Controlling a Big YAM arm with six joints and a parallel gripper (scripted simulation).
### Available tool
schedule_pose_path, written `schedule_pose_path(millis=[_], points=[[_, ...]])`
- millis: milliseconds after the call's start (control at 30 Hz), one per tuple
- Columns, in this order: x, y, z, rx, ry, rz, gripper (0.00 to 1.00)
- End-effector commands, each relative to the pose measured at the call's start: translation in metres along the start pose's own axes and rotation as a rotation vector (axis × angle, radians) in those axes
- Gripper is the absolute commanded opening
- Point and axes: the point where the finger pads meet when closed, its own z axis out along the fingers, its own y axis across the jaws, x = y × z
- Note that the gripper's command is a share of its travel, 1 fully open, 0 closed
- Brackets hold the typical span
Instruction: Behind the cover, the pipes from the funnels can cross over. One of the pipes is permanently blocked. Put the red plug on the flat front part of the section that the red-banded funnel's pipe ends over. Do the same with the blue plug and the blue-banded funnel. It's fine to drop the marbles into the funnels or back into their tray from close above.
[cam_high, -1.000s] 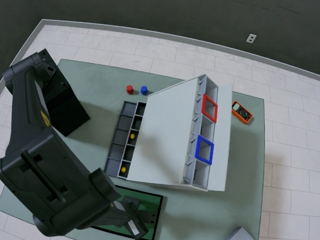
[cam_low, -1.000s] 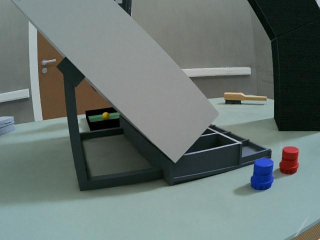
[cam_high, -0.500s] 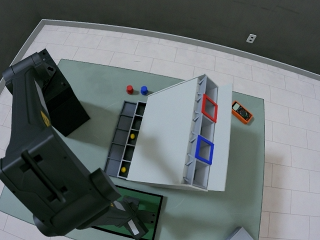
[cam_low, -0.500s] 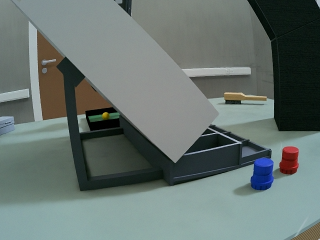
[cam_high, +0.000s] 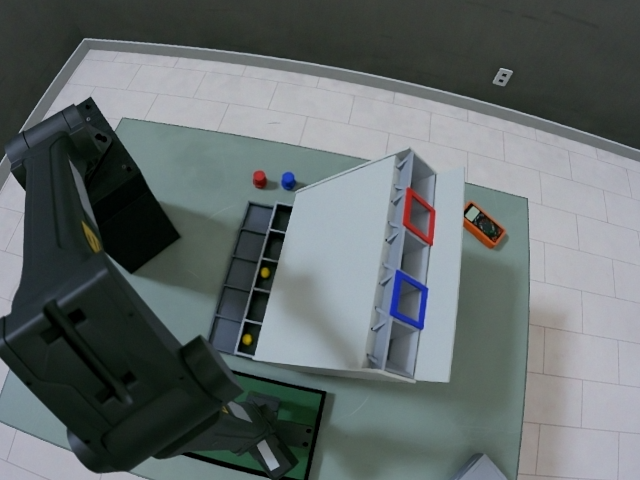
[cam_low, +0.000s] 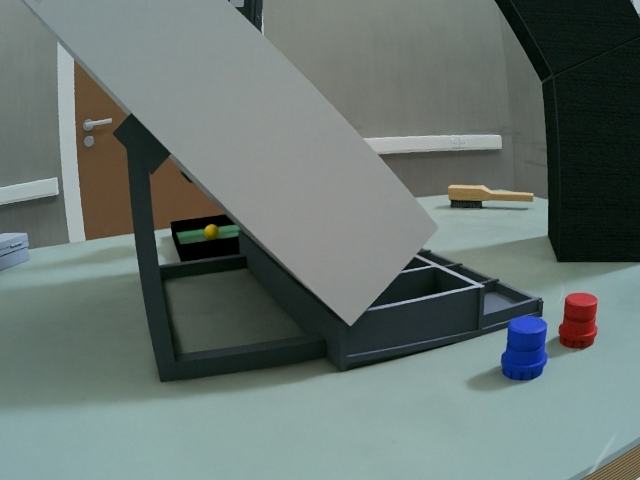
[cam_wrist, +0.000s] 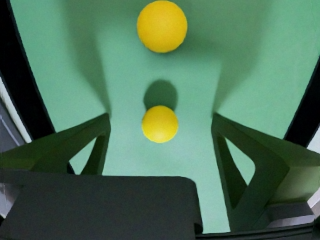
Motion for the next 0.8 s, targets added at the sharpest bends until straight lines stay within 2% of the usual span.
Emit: schedule_pose_path(millis=[0, 767], points=[[-0.0088, 0.0006, 0.0046, 0.006, -0.011, -0.004, 0.80], [-0.0101, 0.0024, 0.0038, 0.012, -0.013, 0.001, 0.80]])
